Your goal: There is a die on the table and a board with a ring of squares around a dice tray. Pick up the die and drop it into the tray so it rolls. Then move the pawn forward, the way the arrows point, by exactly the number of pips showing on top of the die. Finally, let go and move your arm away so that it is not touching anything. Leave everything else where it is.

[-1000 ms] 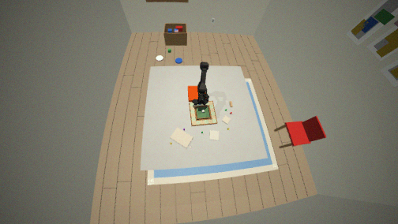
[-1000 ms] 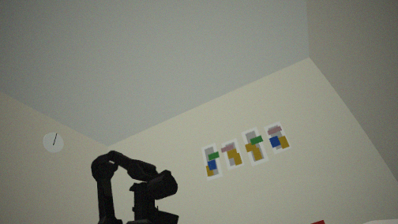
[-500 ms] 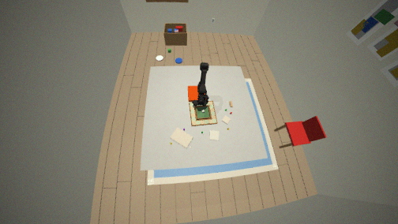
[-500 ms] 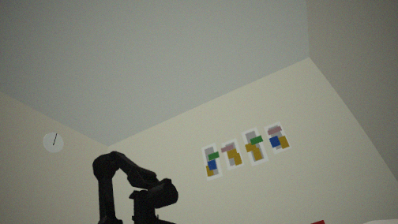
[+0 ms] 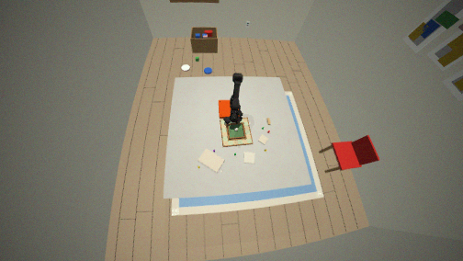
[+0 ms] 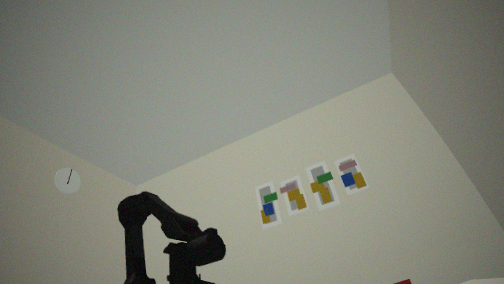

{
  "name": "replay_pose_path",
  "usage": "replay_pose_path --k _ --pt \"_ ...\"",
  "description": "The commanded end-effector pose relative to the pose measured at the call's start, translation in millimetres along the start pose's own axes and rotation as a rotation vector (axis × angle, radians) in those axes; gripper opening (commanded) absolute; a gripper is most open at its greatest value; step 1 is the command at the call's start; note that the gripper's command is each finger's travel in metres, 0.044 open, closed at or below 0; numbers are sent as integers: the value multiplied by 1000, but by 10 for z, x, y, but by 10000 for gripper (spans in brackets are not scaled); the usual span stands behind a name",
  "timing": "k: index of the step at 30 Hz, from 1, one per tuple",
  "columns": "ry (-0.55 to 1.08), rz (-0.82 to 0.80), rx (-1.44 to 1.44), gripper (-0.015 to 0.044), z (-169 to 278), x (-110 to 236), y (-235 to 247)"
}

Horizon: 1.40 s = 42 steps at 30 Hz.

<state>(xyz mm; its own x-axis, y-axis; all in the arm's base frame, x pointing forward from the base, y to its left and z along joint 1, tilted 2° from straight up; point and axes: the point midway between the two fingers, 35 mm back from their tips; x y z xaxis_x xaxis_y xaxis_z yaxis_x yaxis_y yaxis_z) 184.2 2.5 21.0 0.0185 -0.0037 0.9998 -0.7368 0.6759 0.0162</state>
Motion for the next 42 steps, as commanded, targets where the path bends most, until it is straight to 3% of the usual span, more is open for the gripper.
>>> replay_pose_path --k 1,25,31,42 --pt "7 0 6 0 0 53 -12" --pt "7 0 6 0 7 1228 -3" --pt "7 1 6 0 -2 1256 -22" --pt "5 4 6 0 -225 1128 -473"
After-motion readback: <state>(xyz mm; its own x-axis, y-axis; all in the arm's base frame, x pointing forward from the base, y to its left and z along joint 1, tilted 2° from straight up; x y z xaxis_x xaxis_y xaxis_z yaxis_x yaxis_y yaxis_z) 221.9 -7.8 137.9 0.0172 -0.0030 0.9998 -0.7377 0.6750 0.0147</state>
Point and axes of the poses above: the point midway between the two fingers, 35 mm back from their tips, its own x axis back along the fingers, its own y axis across the jaws, z = x × y, and after that the axes turned 10 degrees about x, right-handed
